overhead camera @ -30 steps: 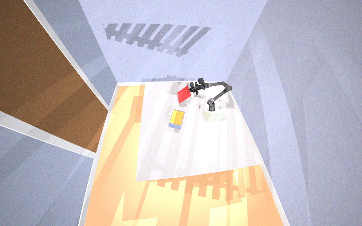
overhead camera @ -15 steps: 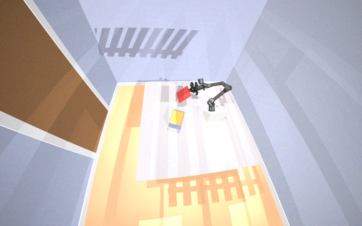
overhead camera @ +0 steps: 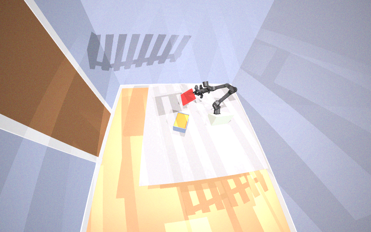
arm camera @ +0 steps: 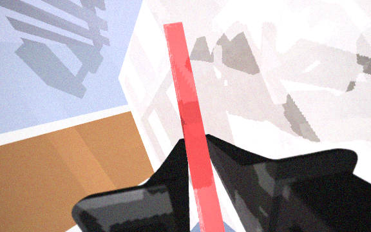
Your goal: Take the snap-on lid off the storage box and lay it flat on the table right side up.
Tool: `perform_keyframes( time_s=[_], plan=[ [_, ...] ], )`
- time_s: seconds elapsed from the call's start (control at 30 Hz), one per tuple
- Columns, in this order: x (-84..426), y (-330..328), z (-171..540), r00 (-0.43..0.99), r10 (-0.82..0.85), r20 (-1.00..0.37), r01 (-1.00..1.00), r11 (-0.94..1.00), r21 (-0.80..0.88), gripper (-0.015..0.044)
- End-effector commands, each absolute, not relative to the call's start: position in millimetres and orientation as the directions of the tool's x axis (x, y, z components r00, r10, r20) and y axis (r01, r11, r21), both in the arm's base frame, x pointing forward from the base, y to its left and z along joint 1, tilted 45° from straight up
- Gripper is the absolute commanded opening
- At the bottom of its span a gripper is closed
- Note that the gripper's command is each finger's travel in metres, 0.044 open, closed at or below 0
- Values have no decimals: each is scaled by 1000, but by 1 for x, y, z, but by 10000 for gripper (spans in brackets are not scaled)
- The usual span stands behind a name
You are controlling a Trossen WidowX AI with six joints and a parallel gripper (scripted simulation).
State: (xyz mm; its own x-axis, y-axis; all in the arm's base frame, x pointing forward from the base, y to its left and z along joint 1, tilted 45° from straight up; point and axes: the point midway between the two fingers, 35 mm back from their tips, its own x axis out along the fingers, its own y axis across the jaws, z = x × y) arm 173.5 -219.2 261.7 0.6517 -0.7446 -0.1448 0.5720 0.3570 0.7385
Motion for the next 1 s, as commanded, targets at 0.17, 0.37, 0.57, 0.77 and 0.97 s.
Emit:
perform_keyframes(
  time_s=[0.17,0.37,0.57,0.77,0.97],
  plan=[
    [175,-231,235,638,-741,-210,605,314,731,0],
    [174,-234,232,638,-741,-210,605,314,731,0],
    [174,-238,228,638,-741,-210,606,315,731,0],
    [174,-241,225,638,-741,-210,606,315,731,0],
    [174,-245,222,638,-741,-210,606,315,731,0]
  ],
)
